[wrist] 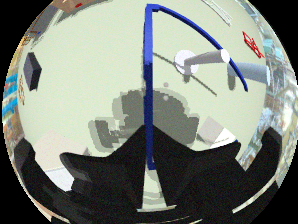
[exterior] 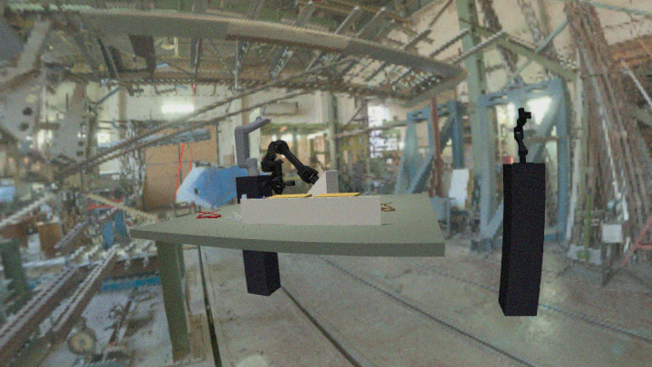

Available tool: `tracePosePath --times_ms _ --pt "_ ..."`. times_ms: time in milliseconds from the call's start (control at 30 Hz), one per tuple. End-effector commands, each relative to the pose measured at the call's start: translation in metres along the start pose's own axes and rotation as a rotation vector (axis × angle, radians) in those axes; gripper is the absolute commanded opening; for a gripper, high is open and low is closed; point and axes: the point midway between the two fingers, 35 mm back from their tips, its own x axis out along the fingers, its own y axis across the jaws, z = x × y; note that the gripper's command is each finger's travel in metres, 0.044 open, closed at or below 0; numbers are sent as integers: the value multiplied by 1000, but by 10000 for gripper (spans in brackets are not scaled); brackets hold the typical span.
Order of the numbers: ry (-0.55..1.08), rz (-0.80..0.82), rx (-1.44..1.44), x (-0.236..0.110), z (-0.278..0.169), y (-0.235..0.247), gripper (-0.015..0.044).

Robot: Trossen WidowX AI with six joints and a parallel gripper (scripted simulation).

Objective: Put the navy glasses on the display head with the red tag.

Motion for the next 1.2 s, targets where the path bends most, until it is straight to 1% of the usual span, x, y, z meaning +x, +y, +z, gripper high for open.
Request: tracePosePath --times_ms 0,1167 --pt "-2 -5 8 -1 -3 1 0" --pt "-1 -5 7 0 -22 9 0"
